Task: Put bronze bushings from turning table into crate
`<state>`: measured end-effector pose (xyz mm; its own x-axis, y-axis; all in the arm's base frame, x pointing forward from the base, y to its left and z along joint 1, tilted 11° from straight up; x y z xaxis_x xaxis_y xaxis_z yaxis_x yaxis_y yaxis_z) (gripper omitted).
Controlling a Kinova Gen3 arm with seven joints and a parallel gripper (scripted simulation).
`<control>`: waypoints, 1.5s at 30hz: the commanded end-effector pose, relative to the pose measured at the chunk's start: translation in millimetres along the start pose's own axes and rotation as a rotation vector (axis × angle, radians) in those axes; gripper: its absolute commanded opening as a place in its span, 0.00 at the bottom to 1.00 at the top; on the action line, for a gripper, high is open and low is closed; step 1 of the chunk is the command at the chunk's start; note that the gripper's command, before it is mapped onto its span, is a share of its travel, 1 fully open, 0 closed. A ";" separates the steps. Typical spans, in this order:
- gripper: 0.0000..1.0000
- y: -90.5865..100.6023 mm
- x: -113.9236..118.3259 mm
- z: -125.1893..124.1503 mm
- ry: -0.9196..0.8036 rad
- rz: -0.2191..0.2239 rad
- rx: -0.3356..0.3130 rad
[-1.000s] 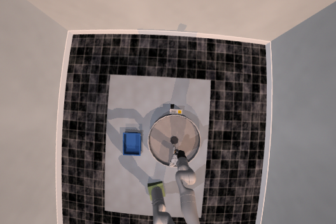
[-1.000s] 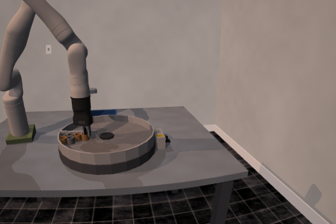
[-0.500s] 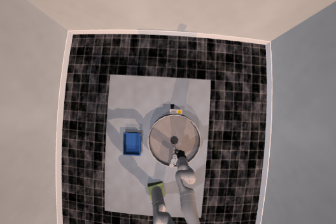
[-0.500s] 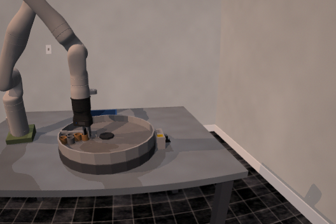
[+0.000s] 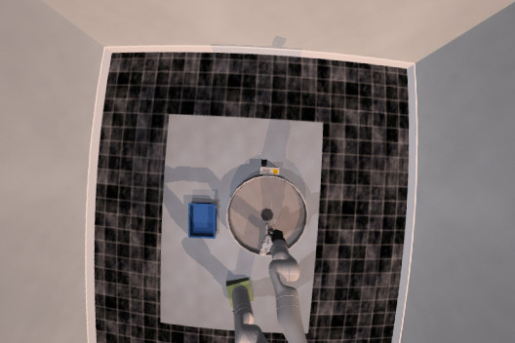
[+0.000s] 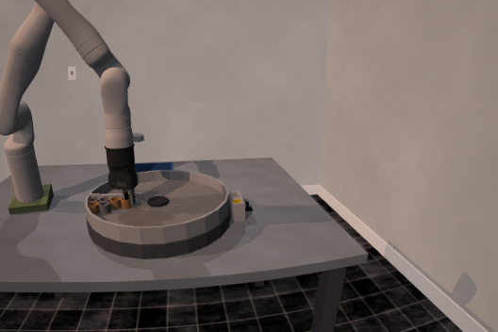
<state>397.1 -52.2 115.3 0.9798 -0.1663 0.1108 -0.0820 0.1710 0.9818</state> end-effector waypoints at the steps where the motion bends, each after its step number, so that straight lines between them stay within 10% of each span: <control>1: 0.40 0.5 0.4 -0.1 0.000 0.002 0.000; 18: 0.40 -4.0 0.5 -0.1 0.000 0.002 0.000; 19: 0.00 -3.9 0.5 -0.1 0.000 0.002 0.000; 45: 0.00 -3.8 0.8 -0.1 0.000 0.002 0.000</control>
<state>397.8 -53.0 111.0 0.9797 -0.1664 0.1116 -0.0828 0.1711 0.9818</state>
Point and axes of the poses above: the point where the finger pads meet when closed, its own y axis back along the fingers, its own x axis across the jaws, z = x × y, the point moved 3 cm from there along y, back along the fingers, and after that the axes turned 6 degrees about -y, right-handed, at the moved point
